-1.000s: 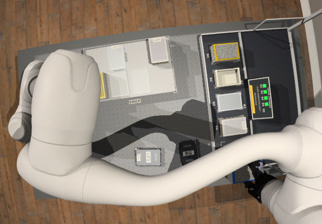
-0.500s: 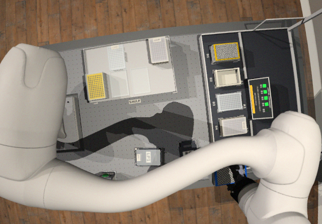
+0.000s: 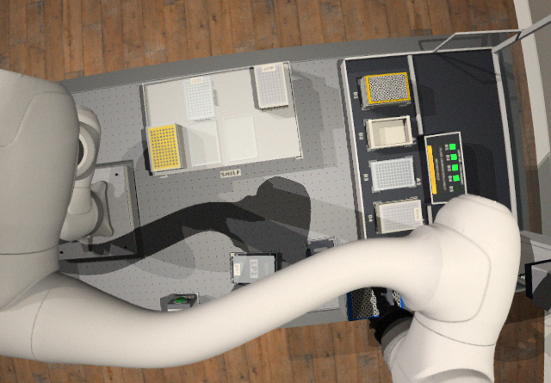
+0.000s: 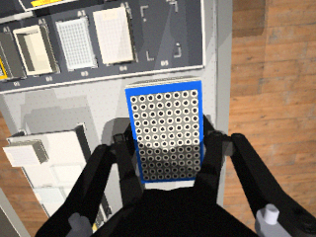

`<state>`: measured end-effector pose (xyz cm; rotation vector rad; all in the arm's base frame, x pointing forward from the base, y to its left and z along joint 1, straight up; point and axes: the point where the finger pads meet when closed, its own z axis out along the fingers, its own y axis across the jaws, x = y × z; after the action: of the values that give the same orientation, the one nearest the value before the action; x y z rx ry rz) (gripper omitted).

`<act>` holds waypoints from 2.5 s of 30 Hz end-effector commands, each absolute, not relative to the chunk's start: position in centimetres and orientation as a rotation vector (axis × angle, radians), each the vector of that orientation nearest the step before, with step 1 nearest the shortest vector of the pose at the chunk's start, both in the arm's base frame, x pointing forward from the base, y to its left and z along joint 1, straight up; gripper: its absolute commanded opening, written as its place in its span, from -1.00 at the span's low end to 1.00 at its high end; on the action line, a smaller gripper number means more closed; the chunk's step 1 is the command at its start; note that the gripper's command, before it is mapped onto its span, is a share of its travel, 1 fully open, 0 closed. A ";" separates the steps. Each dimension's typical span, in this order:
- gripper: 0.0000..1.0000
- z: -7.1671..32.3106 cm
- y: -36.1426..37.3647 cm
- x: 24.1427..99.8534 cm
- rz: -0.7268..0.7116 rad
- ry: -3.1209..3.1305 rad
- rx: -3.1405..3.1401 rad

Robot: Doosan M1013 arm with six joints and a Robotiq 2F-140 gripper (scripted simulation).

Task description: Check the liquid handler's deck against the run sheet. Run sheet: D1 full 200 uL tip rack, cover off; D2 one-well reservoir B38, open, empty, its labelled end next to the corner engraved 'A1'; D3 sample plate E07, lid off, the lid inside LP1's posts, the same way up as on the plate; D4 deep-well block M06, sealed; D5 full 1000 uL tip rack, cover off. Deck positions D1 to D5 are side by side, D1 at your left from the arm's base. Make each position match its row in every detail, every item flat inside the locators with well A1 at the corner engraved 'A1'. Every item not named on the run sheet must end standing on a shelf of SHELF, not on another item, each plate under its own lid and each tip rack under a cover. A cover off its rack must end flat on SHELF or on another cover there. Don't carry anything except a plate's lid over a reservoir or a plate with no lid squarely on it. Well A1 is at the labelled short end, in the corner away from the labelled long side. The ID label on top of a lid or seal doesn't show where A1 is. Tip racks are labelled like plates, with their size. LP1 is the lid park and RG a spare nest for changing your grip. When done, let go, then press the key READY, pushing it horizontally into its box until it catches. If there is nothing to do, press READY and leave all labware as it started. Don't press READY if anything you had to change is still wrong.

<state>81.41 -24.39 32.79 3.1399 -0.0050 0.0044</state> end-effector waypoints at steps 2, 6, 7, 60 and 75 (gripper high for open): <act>-0.80 32.9 -24.4 81.4 0.007 -0.005 3.140; -0.80 32.9 -24.4 81.4 0.007 -0.005 3.140; -0.80 32.9 -24.4 81.4 0.007 -0.005 3.140; -0.80 33.0 -24.6 98.1 0.008 -0.005 3.140; -0.80 33.0 -24.6 98.1 0.008 -0.005 3.140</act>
<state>98.12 -24.58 32.85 3.1398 -0.0050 0.0046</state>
